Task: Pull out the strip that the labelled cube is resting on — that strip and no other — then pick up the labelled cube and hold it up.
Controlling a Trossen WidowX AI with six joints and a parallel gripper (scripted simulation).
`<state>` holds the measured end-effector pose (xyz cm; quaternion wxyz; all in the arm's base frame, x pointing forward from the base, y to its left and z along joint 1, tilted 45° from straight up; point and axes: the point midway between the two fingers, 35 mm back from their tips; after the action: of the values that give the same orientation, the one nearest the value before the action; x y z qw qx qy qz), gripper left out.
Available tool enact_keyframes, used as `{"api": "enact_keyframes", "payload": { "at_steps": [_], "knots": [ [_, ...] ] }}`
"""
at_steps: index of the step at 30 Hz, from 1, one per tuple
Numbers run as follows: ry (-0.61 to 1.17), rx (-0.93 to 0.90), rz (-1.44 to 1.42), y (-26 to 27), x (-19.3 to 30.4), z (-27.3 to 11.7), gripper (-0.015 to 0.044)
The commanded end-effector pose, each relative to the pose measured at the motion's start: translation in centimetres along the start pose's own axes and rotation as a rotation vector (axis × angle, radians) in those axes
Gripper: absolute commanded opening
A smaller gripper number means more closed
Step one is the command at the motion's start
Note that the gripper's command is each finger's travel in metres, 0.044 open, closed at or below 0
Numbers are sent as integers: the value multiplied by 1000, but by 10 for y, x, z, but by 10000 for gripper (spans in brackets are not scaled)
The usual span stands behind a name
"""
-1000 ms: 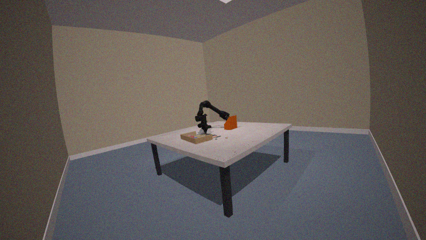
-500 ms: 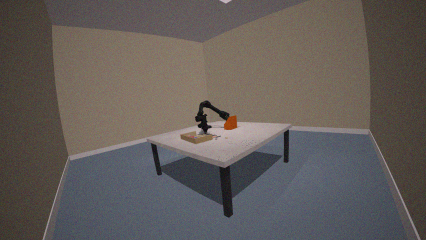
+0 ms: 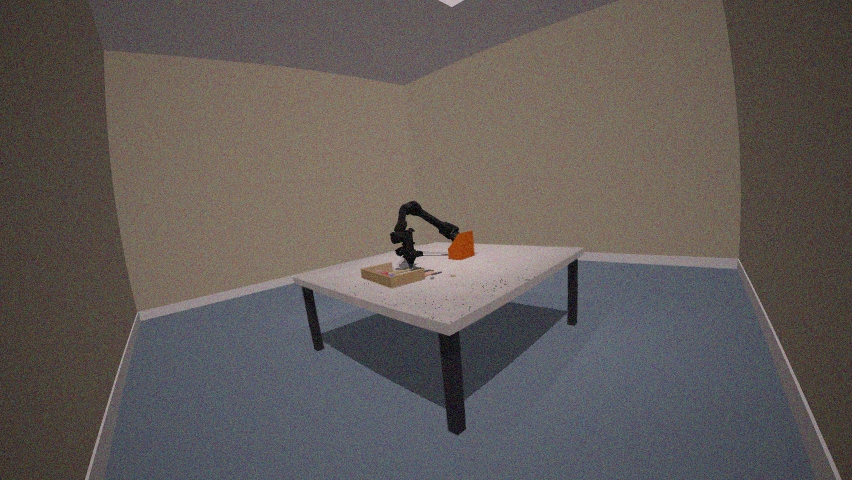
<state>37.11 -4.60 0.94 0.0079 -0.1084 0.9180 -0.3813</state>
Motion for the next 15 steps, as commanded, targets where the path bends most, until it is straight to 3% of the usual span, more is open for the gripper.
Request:
{"api": "enact_keyframes", "payload": {
  "at_steps": [1,15],
  "knots": [
    [1,6,-3,-1,0,1,0],
    [1,6,-3,-1,0,3,0]
  ]
}}
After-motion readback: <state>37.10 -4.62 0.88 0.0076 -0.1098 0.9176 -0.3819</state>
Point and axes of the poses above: the point midway between the two fingers, 35 mm back from their tips, its own z axis out along the fingers, its own y axis across the jaws, x = y × z, and after that the axes turned 14 degrees about -z, right-handed
